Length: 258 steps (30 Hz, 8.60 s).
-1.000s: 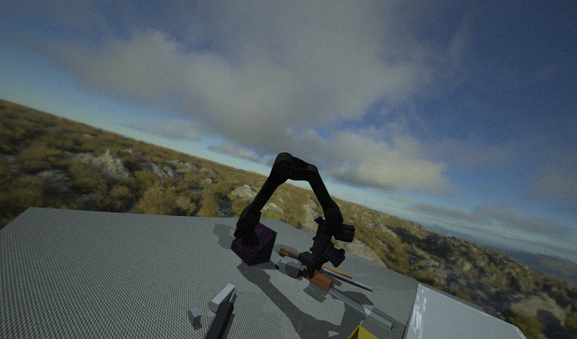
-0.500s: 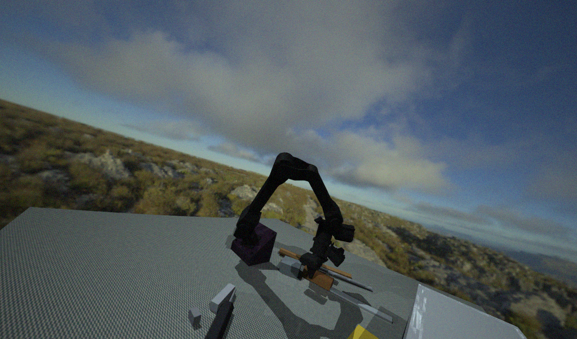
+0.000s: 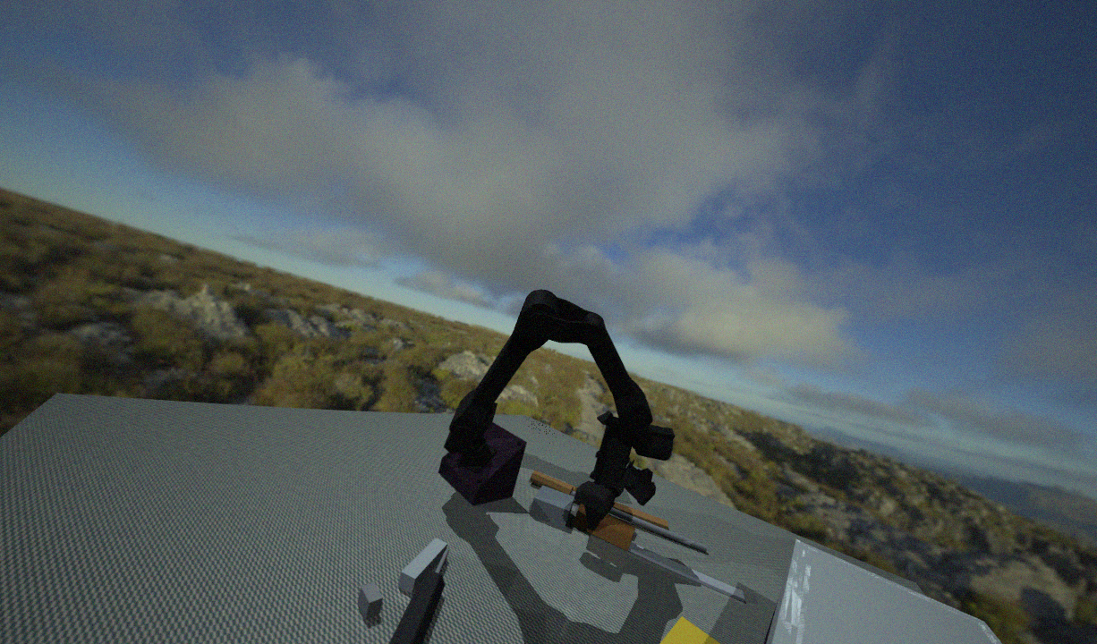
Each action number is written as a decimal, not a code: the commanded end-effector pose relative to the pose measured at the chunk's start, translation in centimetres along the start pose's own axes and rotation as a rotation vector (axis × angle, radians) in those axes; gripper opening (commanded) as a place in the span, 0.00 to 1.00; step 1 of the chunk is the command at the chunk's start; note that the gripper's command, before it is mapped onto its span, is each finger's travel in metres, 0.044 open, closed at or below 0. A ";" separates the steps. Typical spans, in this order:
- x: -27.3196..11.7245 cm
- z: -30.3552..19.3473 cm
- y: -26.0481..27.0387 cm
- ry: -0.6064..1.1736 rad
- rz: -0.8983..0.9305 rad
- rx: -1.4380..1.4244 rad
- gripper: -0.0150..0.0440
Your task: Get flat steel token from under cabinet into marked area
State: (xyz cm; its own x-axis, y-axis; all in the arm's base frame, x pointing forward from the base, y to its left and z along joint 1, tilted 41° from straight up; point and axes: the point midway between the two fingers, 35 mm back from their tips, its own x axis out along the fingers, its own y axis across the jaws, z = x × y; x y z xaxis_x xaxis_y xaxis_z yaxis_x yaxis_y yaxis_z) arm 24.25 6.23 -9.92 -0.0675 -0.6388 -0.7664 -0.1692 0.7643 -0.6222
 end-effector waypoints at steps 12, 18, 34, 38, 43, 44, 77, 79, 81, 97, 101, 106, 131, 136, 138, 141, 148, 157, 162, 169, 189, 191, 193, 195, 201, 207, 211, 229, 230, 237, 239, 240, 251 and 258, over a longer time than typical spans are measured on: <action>-0.1 0.1 0.1 -0.002 0.003 -0.133 0.25; -0.1 0.1 0.2 -0.002 0.003 -0.181 0.25; -0.1 0.2 -1.2 -0.002 0.002 -0.244 0.25; 0.0 0.3 -1.7 -0.001 0.002 -0.248 0.25; 0.0 0.3 -2.3 -0.001 0.001 -0.256 0.25; 0.0 0.3 -2.4 -0.001 0.001 -0.256 0.25; 0.0 0.5 -5.8 0.000 -0.002 -0.257 0.25; 0.0 0.5 -5.8 0.000 -0.002 -0.257 0.25; 0.0 0.5 -5.9 0.000 -0.002 -0.257 0.25; 0.0 0.6 -7.9 0.001 -0.003 -0.257 0.25; 0.0 0.5 -8.0 0.001 -0.003 -0.257 0.25; 0.0 0.6 -8.5 0.001 -0.004 -0.257 0.25; 0.0 -0.1 -10.8 0.002 -0.005 -0.257 0.25; 0.0 -0.2 -11.3 0.002 -0.005 -0.257 0.25; 0.0 -0.3 -11.6 0.002 -0.005 -0.257 0.25; 0.0 -0.4 -11.9 0.002 -0.006 -0.257 0.25; 0.0 -0.6 -12.7 0.002 -0.006 -0.257 0.25; 0.0 -0.9 -13.7 0.003 -0.007 -0.258 0.25; 0.0 -1.1 -14.3 0.003 -0.007 -0.258 0.25; 0.0 -1.4 -15.1 0.003 -0.007 -0.258 0.25; 0.0 -2.1 -17.4 0.004 -0.009 -0.258 0.25; 0.0 -2.2 -17.7 0.004 -0.009 -0.258 0.25; 0.0 -2.3 -17.9 0.004 -0.009 -0.258 0.25; 0.0 -2.4 -18.2 0.004 -0.009 -0.258 0.25; 0.0 -2.6 -18.9 0.004 -0.010 -0.258 0.25; 0.0 -2.8 -19.6 0.005 -0.010 -0.258 0.25; 0.0 -3.0 -20.1 0.005 -0.010 -0.258 0.25; 0.0 -3.6 -21.7 0.005 -0.012 -0.258 0.25; -0.1 -3.6 -21.8 0.005 -0.012 -0.258 0.25; -0.1 -3.9 -22.7 0.006 -0.012 -0.258 0.25; -0.1 -4.0 -22.9 0.006 -0.012 -0.258 0.25; -0.1 -4.0 -23.0 0.006 -0.012 -0.258 0.25; -0.1 -4.3 -23.8 0.006 -0.013 -0.258 0.25; -0.1 -4.6 -24.6 0.006 -0.013 -0.258 0.25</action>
State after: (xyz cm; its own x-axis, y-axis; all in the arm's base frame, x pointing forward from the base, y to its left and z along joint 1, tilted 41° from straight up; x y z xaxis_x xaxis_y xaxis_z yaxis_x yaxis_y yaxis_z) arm 23.86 -12.42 5.64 -0.0735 -0.6456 -0.7602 -0.4227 0.7105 -0.5625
